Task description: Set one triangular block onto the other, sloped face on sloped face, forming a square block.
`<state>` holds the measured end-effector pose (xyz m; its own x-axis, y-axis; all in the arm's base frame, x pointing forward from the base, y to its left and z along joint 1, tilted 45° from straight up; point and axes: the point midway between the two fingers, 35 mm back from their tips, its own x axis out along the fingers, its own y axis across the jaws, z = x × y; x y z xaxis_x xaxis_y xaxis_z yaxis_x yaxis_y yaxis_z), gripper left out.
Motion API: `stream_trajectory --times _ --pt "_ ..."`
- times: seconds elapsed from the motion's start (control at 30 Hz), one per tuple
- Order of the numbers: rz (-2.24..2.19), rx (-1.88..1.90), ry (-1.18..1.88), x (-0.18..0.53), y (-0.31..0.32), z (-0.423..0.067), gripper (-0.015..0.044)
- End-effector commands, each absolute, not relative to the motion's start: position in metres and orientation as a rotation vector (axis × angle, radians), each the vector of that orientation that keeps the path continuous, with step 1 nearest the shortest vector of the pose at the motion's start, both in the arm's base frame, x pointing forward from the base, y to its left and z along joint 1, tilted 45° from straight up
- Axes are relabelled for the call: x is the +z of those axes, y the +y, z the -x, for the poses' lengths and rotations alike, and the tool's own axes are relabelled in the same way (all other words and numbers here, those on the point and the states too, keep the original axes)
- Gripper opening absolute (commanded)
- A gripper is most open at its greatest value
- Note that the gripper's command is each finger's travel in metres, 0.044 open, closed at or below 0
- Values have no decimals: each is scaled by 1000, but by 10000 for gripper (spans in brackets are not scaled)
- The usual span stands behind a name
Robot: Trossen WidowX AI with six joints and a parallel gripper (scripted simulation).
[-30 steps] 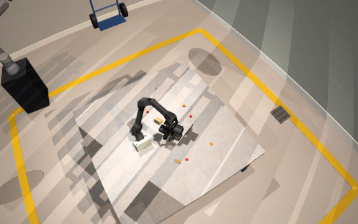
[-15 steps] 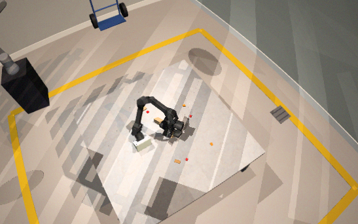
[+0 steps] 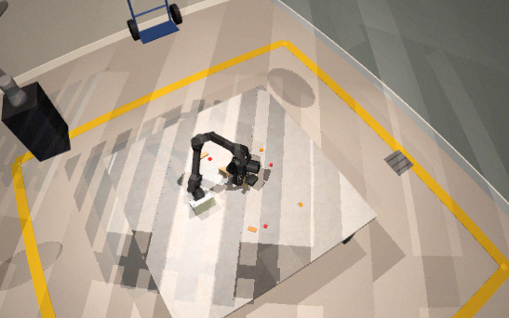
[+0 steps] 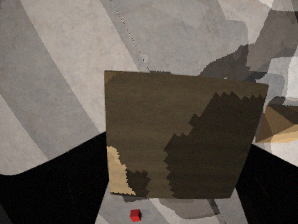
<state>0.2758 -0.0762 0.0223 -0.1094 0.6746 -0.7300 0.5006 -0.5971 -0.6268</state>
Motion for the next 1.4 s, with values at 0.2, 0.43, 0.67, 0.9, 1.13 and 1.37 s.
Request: stream_trajectory --times 0.2,0.43,0.67,0.9,1.13,1.37 --pt "2011 1780 -1294 60 -52 -289 0" --pt "2013 1767 -1279 86 -32 -294 0" --pt "2012 1753 -1268 111 -12 -297 0" --pt "2006 1736 -1262 136 9 -297 0" --pt "1994 1718 -1261 161 29 -293 0" --pt "1979 1702 -1263 184 48 -286 0"
